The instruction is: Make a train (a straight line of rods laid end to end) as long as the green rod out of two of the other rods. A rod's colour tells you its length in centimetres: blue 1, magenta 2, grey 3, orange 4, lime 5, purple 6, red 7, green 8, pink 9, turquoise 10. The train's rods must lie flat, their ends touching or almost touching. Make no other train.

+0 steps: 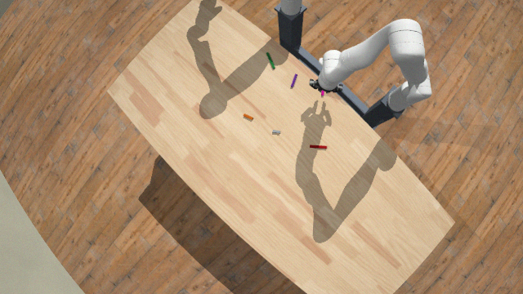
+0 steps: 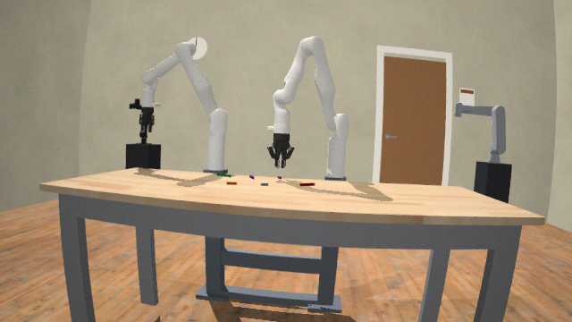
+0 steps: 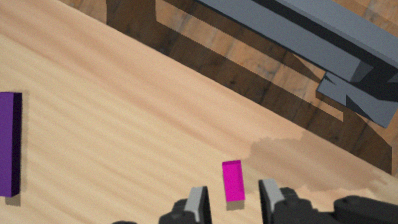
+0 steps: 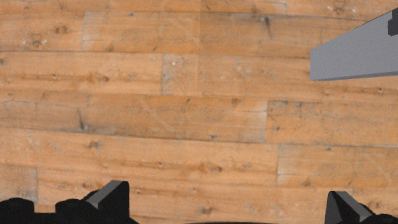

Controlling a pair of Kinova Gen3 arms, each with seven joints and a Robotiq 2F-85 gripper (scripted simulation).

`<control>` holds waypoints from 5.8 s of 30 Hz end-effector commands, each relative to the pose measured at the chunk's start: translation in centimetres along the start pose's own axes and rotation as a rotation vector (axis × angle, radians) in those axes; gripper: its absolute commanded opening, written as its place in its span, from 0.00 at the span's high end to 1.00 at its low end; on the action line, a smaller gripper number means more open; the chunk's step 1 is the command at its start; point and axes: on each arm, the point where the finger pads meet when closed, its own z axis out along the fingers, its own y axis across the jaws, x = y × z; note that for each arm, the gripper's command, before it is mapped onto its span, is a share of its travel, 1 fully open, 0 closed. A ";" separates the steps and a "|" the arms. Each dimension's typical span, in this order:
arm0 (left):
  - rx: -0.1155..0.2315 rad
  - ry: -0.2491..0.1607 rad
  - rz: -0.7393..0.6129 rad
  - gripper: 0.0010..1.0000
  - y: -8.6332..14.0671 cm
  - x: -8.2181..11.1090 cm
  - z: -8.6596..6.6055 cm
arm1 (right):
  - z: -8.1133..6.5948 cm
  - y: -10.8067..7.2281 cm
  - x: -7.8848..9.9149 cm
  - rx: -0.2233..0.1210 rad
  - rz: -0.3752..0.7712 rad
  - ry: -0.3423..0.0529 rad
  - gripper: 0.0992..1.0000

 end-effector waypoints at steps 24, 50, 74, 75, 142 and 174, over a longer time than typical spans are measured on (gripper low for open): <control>0.002 0.000 0.000 0.68 0.0 0.0 3.0 | -0.1 0.0 0.0 0.000 0.000 -0.002 0.00; 0.002 0.000 0.000 0.68 0.0 0.0 3.1 | -0.1 0.0 0.0 0.000 0.000 -0.002 0.00; 0.002 0.000 0.000 0.68 0.0 0.0 3.1 | -0.1 0.0 0.0 0.000 0.000 -0.002 0.00; 0.002 0.000 0.000 0.68 0.0 0.0 3.1 | -0.1 0.0 0.0 0.000 0.000 -0.002 0.00; 0.002 0.000 0.000 0.86 0.0 0.0 4.6 | -0.1 0.0 0.0 0.000 0.000 -0.002 0.00; 0.002 0.000 0.000 0.86 0.0 0.0 4.6 | -0.1 0.0 0.0 0.000 0.000 -0.002 0.00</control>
